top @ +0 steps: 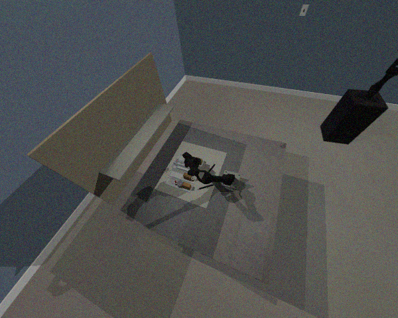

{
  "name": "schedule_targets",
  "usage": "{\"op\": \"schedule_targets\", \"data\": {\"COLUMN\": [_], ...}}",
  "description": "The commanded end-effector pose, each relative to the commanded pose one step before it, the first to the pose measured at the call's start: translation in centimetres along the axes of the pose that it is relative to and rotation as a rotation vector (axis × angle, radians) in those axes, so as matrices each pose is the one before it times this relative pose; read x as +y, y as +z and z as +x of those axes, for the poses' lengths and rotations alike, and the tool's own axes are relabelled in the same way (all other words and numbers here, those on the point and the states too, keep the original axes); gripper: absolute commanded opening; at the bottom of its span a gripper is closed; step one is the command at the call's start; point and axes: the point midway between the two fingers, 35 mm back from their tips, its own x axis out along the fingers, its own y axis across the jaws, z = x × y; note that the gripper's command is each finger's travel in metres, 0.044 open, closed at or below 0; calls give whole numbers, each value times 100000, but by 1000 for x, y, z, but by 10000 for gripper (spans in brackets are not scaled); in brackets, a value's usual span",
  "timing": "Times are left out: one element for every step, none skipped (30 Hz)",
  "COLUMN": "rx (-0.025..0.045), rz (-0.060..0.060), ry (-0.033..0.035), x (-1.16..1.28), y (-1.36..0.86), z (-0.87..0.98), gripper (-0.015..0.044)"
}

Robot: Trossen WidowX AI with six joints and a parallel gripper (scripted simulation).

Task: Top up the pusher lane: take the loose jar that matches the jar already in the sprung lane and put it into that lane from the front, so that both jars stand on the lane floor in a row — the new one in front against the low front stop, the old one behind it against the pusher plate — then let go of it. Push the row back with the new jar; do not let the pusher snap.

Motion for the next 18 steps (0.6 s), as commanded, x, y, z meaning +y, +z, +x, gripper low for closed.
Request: {"op": "schedule_targets", "data": {"rx": [-1825,0,0,-1,-1,-1,0,0,0,0,0,0,0,0,0,0,0,0], "rz": [-1202,0,0,0,-1,0,0,0,0,0,0,0,0,0,0,0,0,0], "ry": [401,0,0,0,0,0,0,0,0,0,0,0,0,0,0,0,0,0], "x": [118,0,0,0,0,0,0,0,0,0,0,0,0,0,0,0,0,0], "y": [512,10,12,14,14,14,13,13,13,13,13,13,13,13,13,13,13,13], "z": [-150,0,0,0,0,0,0,0,0,0,0,0,0,0,0,0,0,0], "gripper": [0,0,0,0,0,0,0,0,0,0,0,0,0,0,0,0,0,0]}}
